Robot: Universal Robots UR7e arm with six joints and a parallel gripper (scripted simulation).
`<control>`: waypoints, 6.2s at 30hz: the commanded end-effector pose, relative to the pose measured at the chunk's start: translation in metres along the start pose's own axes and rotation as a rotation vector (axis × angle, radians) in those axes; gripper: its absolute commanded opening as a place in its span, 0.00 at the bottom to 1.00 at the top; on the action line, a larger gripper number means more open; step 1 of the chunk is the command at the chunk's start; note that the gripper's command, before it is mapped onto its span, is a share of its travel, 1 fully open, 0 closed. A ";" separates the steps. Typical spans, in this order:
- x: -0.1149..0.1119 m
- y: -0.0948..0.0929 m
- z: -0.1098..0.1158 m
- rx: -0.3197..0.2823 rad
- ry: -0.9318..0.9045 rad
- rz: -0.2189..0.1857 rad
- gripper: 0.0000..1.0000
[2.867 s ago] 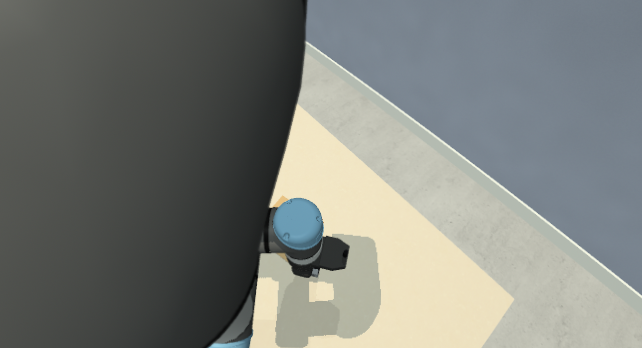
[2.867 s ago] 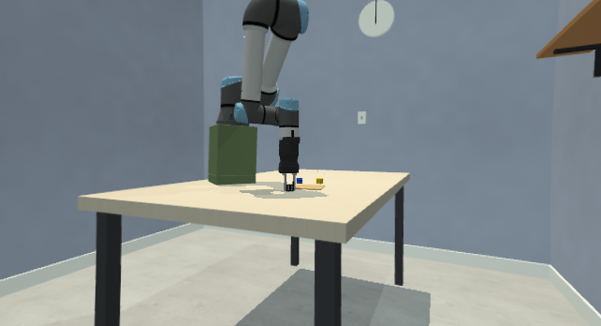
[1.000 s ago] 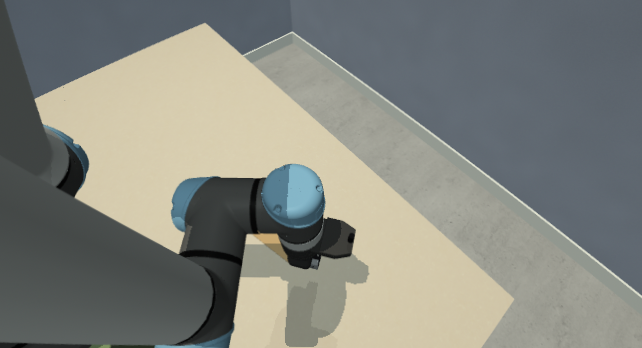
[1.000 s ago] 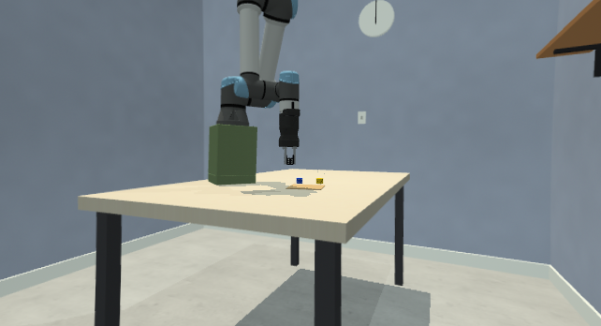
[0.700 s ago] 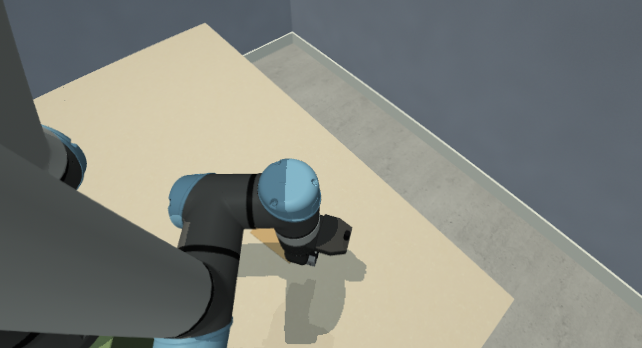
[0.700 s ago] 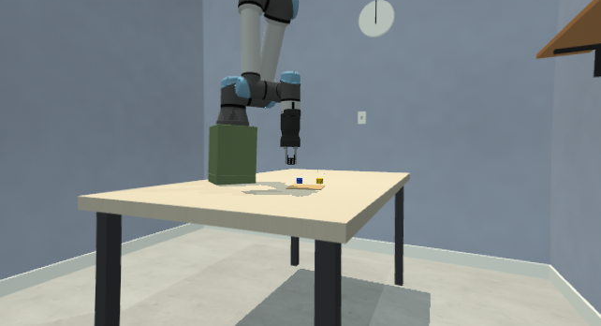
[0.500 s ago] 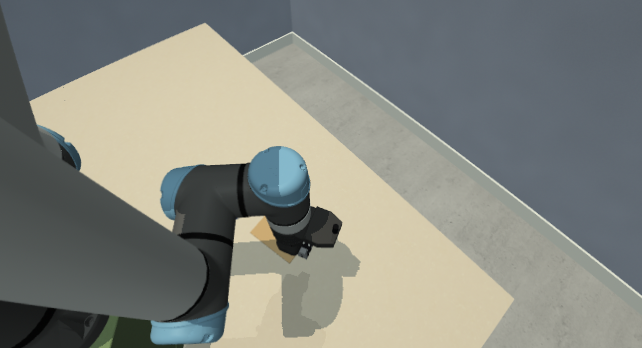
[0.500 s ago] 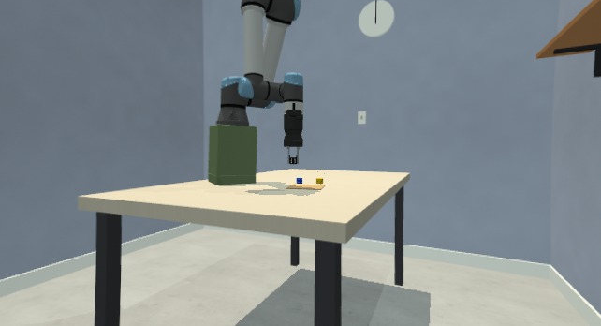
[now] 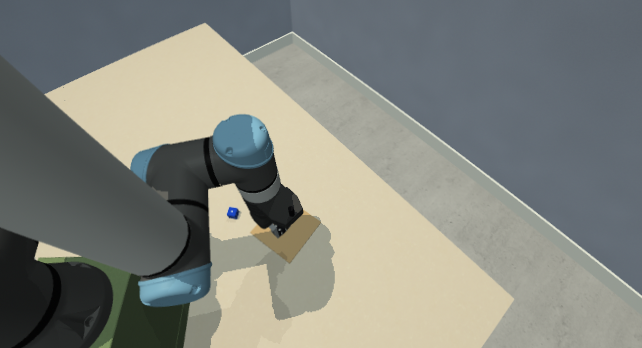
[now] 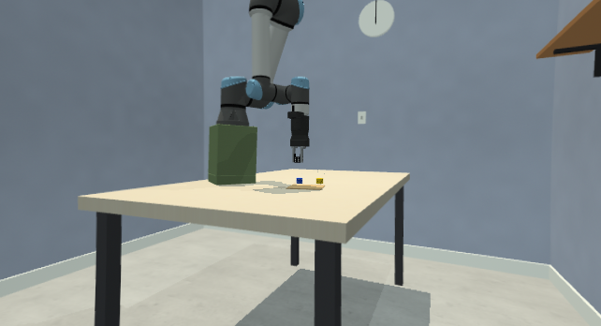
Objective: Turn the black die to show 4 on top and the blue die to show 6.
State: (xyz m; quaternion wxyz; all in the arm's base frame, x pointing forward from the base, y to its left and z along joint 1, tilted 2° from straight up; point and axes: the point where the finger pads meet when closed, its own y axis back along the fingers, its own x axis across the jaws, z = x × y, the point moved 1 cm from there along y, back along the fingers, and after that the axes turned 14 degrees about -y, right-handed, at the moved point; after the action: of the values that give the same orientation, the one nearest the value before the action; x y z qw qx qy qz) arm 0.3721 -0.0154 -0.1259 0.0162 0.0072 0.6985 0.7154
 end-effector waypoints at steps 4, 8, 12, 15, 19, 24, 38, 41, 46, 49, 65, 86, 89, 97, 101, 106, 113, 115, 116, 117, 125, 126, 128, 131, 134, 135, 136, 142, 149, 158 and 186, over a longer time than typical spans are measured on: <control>0.013 0.001 0.026 0.000 -0.138 -0.001 0.49; 0.015 0.002 0.029 0.000 -0.155 -0.001 0.49; 0.017 0.002 0.032 0.000 -0.170 -0.001 0.49; 0.017 0.002 0.032 0.000 -0.170 -0.001 0.49; 0.017 0.002 0.032 0.000 -0.170 -0.001 0.49; 0.017 0.002 0.032 0.000 -0.170 -0.001 0.49; 0.017 -0.009 0.032 0.000 -0.170 -0.001 0.49; 0.017 -0.011 0.032 0.000 -0.170 -0.001 0.49; 0.017 -0.024 0.032 0.000 -0.170 -0.001 0.49; 0.017 -0.034 0.032 0.000 -0.170 -0.001 0.49; 0.017 -0.080 0.032 0.000 -0.170 -0.001 0.49; 0.016 -0.094 0.032 0.000 -0.170 -0.001 0.49; 0.016 -0.094 0.032 0.000 -0.170 -0.001 0.49; 0.016 -0.094 0.032 0.000 -0.170 -0.001 0.49; 0.016 -0.094 0.032 0.000 -0.170 -0.001 0.49; 0.016 -0.094 0.032 0.000 -0.170 -0.001 0.49; 0.016 -0.094 0.032 0.000 -0.170 -0.001 0.49; 0.016 -0.094 0.032 0.000 -0.170 -0.001 0.49; 0.016 -0.094 0.032 0.000 -0.170 -0.001 0.49; 0.016 -0.094 0.032 0.000 -0.170 -0.001 0.49; 0.016 -0.094 0.033 0.000 -0.170 -0.001 0.49; 0.016 -0.094 0.033 0.000 -0.170 -0.001 0.49; 0.016 -0.094 0.033 0.000 -0.170 -0.001 0.49; 0.016 -0.094 0.033 0.000 -0.170 -0.001 0.49; 0.016 -0.094 0.033 0.000 -0.170 -0.001 0.49; 0.016 -0.094 0.033 0.000 -0.170 -0.001 0.49; 0.016 -0.094 0.033 0.000 -0.170 -0.001 0.49; 0.016 -0.094 0.033 0.000 -0.170 -0.001 0.49; 0.016 -0.094 0.033 0.000 -0.170 -0.001 0.49; 0.016 -0.095 0.033 0.000 -0.170 -0.001 0.49; 0.016 -0.098 0.033 0.000 -0.170 -0.001 0.49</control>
State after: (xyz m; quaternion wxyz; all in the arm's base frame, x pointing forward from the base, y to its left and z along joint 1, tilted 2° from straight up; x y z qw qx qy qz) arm 0.3580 0.0203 -0.2240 0.0756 0.0680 0.6946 0.7121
